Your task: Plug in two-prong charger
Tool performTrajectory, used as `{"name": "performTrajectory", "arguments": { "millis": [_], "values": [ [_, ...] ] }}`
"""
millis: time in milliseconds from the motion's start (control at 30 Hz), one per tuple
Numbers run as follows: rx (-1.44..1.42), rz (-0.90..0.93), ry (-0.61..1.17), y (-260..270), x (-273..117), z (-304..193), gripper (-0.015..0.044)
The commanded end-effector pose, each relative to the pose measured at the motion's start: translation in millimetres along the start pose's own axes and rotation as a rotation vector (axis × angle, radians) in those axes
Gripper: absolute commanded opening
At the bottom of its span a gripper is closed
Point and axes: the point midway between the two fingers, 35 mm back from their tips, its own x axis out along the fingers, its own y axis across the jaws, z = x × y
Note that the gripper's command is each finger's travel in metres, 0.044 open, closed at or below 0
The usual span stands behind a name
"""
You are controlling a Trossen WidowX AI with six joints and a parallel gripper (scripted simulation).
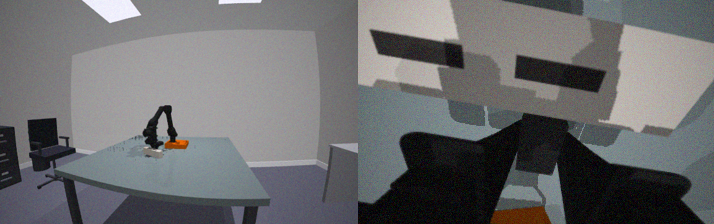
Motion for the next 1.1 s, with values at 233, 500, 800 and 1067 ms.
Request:
{"name": "performTrajectory", "arguments": {
  "millis": [233, 500, 800, 1067],
  "values": [
    [0.001, 0.003, 0.005, 0.4, 1.0, 4.1, 0.0000],
    [0.001, 0.003, 0.005, 0.4, 0.8, 7.3, 0.0000],
    [0.001, 0.003, 0.004, 0.4, 0.4, 10.9, 0.0000],
    [0.001, 0.003, 0.004, 0.5, 0.0, 14.1, 0.0000]
  ]
}}
